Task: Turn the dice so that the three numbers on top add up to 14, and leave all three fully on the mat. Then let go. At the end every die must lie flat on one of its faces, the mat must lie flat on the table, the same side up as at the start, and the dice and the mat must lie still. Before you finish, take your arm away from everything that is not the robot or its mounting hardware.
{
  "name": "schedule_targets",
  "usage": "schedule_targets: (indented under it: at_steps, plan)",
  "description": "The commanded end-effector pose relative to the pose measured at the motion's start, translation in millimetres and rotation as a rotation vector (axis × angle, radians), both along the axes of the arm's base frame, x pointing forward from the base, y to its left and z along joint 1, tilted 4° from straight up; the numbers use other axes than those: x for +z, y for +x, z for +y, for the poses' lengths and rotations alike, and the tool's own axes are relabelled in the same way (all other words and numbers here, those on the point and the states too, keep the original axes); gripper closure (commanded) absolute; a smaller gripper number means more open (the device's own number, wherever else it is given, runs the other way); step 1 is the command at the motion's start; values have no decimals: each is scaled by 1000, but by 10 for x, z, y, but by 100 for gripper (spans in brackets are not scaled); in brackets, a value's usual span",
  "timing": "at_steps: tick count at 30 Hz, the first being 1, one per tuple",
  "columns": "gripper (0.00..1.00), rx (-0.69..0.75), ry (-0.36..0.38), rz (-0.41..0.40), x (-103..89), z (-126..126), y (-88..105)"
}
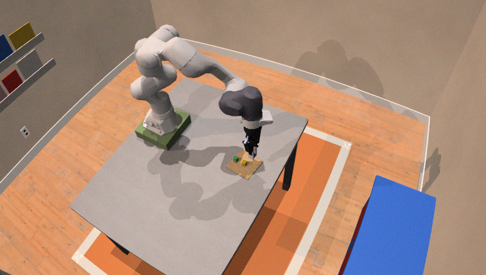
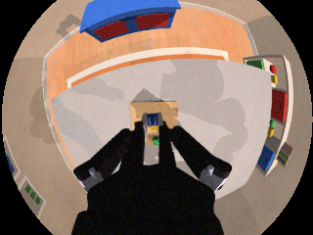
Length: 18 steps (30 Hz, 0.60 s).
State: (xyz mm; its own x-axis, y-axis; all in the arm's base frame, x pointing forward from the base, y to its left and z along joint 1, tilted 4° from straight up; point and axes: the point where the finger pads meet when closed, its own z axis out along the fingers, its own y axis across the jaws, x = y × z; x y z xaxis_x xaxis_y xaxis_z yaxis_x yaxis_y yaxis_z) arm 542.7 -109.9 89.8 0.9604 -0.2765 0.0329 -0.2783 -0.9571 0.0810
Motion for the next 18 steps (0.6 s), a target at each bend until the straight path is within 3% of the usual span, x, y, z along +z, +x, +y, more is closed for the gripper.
schedule_targets:
  at_steps: [1, 10, 18]
  plan:
    - [91, 74, 8, 10, -1, 19, 0]
    - [91, 75, 9, 10, -38, 16, 0]
    - [91, 75, 9, 10, -308, -6, 5]
